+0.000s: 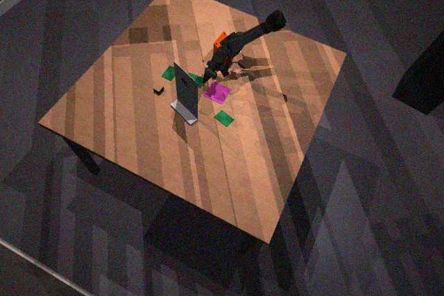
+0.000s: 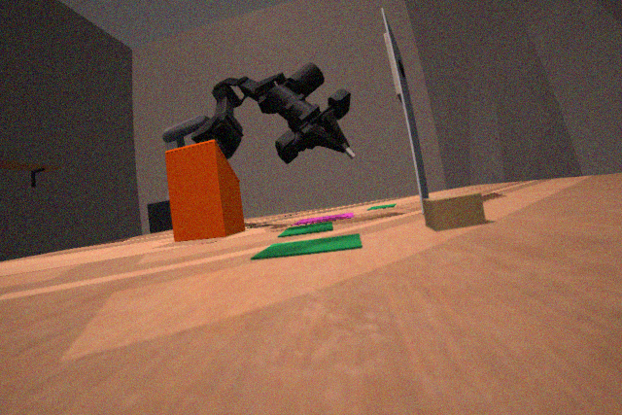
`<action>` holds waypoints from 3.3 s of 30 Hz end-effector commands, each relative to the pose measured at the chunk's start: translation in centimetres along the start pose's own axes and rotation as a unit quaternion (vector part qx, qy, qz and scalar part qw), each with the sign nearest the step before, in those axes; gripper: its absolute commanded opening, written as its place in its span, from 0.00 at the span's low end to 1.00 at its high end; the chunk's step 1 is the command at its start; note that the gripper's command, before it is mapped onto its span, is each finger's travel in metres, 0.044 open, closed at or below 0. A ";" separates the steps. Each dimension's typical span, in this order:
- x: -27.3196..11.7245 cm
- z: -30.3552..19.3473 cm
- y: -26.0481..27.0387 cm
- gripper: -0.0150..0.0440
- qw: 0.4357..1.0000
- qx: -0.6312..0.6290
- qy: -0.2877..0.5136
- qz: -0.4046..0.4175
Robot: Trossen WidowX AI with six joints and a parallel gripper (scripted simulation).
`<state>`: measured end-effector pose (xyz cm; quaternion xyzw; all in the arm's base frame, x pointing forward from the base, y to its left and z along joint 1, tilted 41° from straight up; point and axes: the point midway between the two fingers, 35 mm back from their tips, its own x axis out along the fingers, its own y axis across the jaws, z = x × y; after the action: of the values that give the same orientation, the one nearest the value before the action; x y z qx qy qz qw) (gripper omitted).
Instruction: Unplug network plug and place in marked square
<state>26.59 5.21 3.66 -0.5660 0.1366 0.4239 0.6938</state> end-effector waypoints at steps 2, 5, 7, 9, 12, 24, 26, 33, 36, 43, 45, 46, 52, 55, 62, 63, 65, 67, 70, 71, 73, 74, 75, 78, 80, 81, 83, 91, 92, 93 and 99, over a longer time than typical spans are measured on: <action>0.4 1.2 1.7 0.25 0.997 -0.038 -0.066 0.021; 0.5 1.8 2.5 0.25 0.993 -0.056 -0.101 0.026; 0.5 2.3 3.0 0.25 0.989 -0.067 -0.125 0.027; 0.5 2.7 3.4 0.25 0.985 -0.078 -0.149 0.027; 0.4 3.4 4.0 0.25 0.978 -0.092 -0.184 0.022; -0.9 5.9 5.4 0.25 0.940 -0.133 -0.311 -0.033; -1.0 6.0 5.5 0.25 0.938 -0.135 -0.318 -0.037; -0.9 6.0 5.5 0.25 0.938 -0.135 -0.318 -0.037; -0.7 6.0 5.6 0.25 0.938 -0.135 -0.317 -0.036; -0.2 6.0 5.9 0.25 0.938 -0.136 -0.317 -0.034; -0.1 6.0 6.0 0.25 0.938 -0.136 -0.317 -0.034; 0.0 6.0 6.0 0.25 0.938 -0.136 -0.317 -0.034; 0.3 6.0 6.2 0.25 0.938 -0.137 -0.316 -0.033; 0.5 6.1 6.3 0.25 0.938 -0.137 -0.316 -0.032; 0.9 6.1 6.6 0.25 0.938 -0.138 -0.316 -0.031; 0.9 6.1 6.6 0.25 0.938 -0.138 -0.316 -0.031; 1.0 6.2 6.7 0.25 0.938 -0.138 -0.315 -0.031; 1.1 6.2 6.8 0.25 0.938 -0.138 -0.315 -0.030; 1.3 6.2 6.9 0.25 0.938 -0.138 -0.315 -0.030; 1.3 6.2 6.9 0.25 0.938 -0.138 -0.315 -0.030; 1.4 6.3 7.0 0.25 0.938 -0.138 -0.315 -0.030; 1.5 6.3 7.0 0.25 0.938 -0.138 -0.315 -0.030; 1.5 6.3 7.0 0.25 0.938 -0.138 -0.315 -0.030; 1.7 6.3 7.1 0.25 0.939 -0.138 -0.315 -0.030; 1.8 6.4 7.2 0.25 0.939 -0.138 -0.315 -0.029; 1.8 6.4 7.2 0.25 0.939 -0.138 -0.315 -0.029; 1.9 6.4 7.3 0.25 0.939 -0.138 -0.315 -0.029; 2.2 6.6 7.6 0.25 0.939 -0.138 -0.315 -0.029; 2.2 6.6 7.6 0.25 0.939 -0.138 -0.315 -0.029; 2.3 6.6 7.6 0.25 0.939 -0.138 -0.315 -0.029; 2.5 6.8 7.8 0.25 0.939 -0.138 -0.315 -0.029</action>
<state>20.38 12.27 -0.87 -0.4988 -0.1684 0.5741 0.6270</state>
